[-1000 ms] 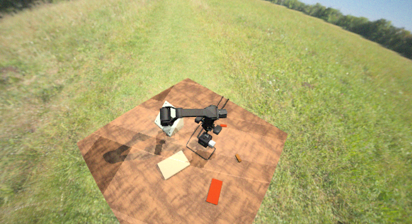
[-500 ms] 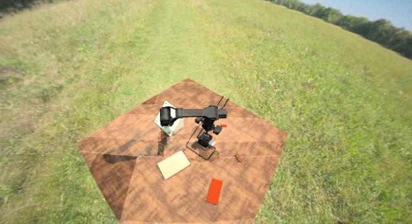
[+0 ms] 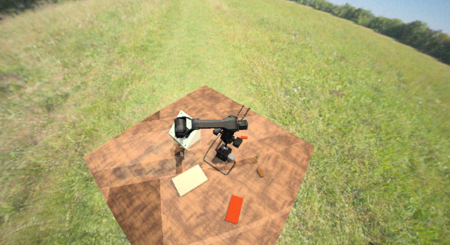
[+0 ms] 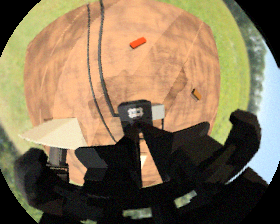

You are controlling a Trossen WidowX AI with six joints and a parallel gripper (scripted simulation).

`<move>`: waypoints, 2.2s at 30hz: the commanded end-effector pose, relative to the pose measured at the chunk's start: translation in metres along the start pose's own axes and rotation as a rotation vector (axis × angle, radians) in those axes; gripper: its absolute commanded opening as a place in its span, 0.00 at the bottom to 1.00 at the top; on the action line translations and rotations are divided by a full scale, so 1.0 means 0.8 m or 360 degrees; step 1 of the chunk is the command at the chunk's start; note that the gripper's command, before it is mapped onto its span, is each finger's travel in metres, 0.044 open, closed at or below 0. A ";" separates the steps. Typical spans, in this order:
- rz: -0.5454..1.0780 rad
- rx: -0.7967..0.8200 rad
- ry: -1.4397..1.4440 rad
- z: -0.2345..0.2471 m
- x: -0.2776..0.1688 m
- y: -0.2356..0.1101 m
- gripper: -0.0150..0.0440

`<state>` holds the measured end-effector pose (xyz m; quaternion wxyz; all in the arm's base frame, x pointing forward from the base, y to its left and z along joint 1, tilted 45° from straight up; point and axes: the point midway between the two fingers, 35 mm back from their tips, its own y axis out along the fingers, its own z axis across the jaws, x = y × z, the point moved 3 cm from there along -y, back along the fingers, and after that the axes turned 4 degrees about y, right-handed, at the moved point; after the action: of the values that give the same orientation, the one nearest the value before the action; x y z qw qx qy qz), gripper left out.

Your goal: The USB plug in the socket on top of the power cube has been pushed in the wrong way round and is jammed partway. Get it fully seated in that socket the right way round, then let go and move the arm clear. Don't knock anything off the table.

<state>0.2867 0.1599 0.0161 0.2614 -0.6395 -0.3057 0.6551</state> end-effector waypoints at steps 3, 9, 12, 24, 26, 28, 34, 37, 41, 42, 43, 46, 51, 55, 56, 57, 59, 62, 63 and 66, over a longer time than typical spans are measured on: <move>-0.0012 0.0004 -0.0007 0.001 0.000 0.001 0.25; -0.0019 0.0004 -0.0006 0.001 0.000 0.002 0.25; -0.0022 0.0005 -0.0006 0.001 0.000 0.002 0.25; -0.0037 0.0006 -0.0005 0.000 0.001 0.004 0.25; -0.0039 0.0006 -0.0004 0.000 0.001 0.004 0.25; -0.0041 0.0006 -0.0004 0.000 0.001 0.005 0.25; -0.0048 0.0007 -0.0004 0.000 0.002 0.006 0.25; -0.0052 0.0007 -0.0003 0.000 0.002 0.006 0.25; -0.0057 0.0007 -0.0003 0.000 0.002 0.007 0.25; -0.0058 0.0007 -0.0003 0.000 0.002 0.007 0.25; -0.0059 0.0007 -0.0003 0.000 0.002 0.007 0.25; -0.0062 0.0008 -0.0002 0.000 0.002 0.007 0.25; -0.0068 0.0008 -0.0002 0.000 0.002 0.008 0.25; -0.0073 0.0008 -0.0001 0.000 0.003 0.009 0.25; -0.0074 0.0008 -0.0001 0.000 0.003 0.009 0.25; -0.0075 0.0009 -0.0001 0.000 0.003 0.009 0.25; -0.0078 0.0009 -0.0001 0.000 0.003 0.009 0.25; -0.0081 0.0009 -0.0001 0.000 0.003 0.010 0.25; -0.0082 0.0009 -0.0001 0.000 0.003 0.010 0.25; -0.0086 0.0009 0.0000 0.000 0.003 0.010 0.25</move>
<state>0.2880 0.1566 0.0084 0.2793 -0.6328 -0.3194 0.6477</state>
